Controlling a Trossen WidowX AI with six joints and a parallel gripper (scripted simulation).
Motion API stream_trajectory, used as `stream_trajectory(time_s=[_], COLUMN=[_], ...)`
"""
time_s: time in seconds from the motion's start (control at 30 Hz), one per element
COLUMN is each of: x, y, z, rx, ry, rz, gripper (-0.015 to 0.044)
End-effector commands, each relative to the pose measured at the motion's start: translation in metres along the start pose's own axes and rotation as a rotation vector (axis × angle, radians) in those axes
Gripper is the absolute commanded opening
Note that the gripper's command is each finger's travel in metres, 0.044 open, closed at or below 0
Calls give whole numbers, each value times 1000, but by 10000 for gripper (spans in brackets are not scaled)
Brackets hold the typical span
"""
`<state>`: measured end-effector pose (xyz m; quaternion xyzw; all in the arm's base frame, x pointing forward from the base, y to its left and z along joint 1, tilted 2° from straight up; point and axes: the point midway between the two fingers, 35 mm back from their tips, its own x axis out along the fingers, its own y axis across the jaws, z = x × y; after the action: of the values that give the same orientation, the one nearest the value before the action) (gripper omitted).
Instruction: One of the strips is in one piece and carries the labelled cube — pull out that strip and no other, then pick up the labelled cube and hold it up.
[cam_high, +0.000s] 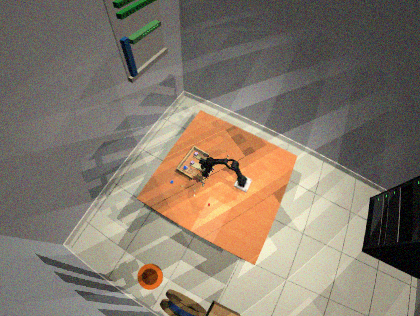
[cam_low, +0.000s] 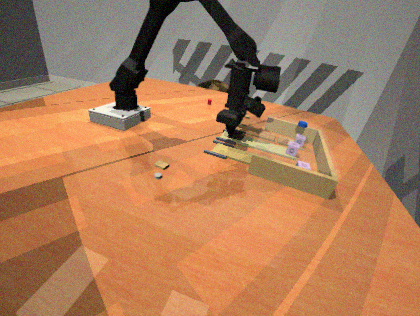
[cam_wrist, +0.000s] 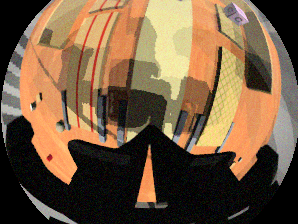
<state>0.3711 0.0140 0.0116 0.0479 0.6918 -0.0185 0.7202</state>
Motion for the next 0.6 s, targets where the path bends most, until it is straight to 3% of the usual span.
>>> stream_trajectory(time_s=[0.0, 0.57], x=[4, 5], y=[0, 1], z=[-11, -37], rx=[6, 6], ry=[18, 21], rz=[-3, -3], gripper=[0, 0])
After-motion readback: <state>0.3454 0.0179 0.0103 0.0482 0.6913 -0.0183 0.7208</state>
